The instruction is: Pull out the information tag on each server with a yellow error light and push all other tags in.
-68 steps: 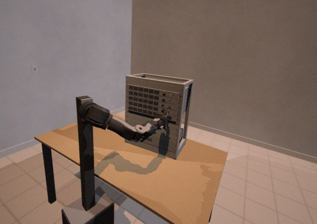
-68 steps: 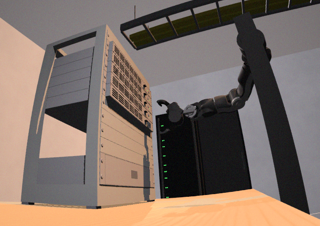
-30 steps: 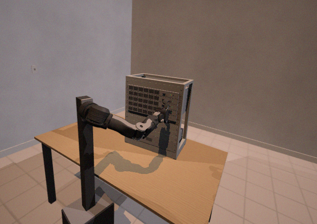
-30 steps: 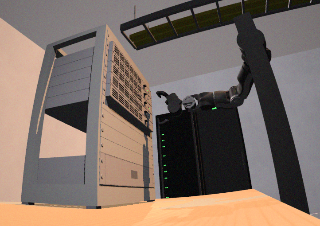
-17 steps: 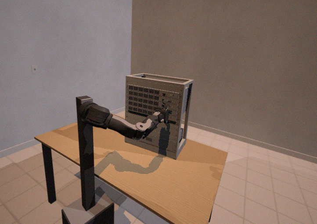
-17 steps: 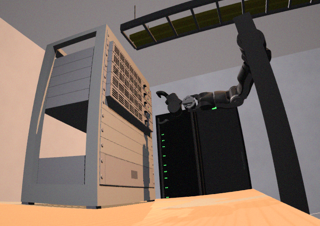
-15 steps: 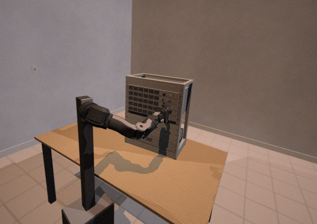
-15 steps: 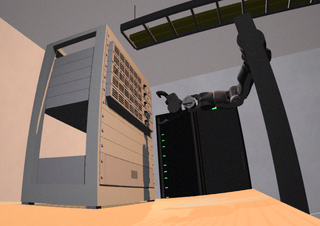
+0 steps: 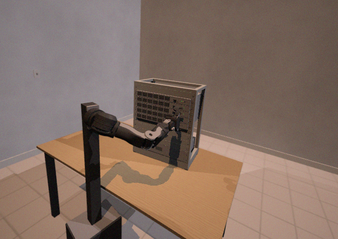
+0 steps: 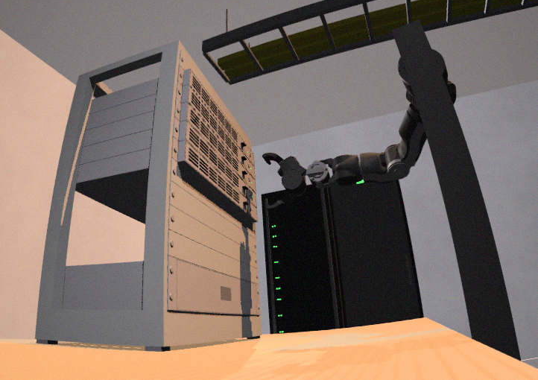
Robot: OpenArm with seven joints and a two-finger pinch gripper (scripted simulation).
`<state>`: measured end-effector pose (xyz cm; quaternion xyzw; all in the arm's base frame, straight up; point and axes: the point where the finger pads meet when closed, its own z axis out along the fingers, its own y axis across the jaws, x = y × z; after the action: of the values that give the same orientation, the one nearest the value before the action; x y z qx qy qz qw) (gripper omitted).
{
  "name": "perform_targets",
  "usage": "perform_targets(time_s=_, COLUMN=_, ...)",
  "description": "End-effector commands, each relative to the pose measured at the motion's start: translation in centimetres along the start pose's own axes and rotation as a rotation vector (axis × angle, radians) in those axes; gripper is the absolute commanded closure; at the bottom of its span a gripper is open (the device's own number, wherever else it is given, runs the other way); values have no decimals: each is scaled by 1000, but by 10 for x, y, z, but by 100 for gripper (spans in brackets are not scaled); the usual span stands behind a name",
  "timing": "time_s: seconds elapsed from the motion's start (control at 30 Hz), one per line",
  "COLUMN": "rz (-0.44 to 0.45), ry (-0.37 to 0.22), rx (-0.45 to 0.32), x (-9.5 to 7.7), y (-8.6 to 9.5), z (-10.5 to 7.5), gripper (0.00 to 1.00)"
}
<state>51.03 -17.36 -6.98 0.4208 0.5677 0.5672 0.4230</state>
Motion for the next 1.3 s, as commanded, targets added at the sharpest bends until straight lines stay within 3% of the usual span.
perform_targets(time_s=0.0, rz=0, ry=0, rx=-2, x=1, y=2, z=0, gripper=0)
perform_targets(time_s=1.13, rz=0, ry=0, rx=-2, x=1, y=2, z=0, gripper=0)
perform_targets(time_s=1.27, rz=0, ry=2, rx=9, x=1, y=18, z=0, gripper=0)
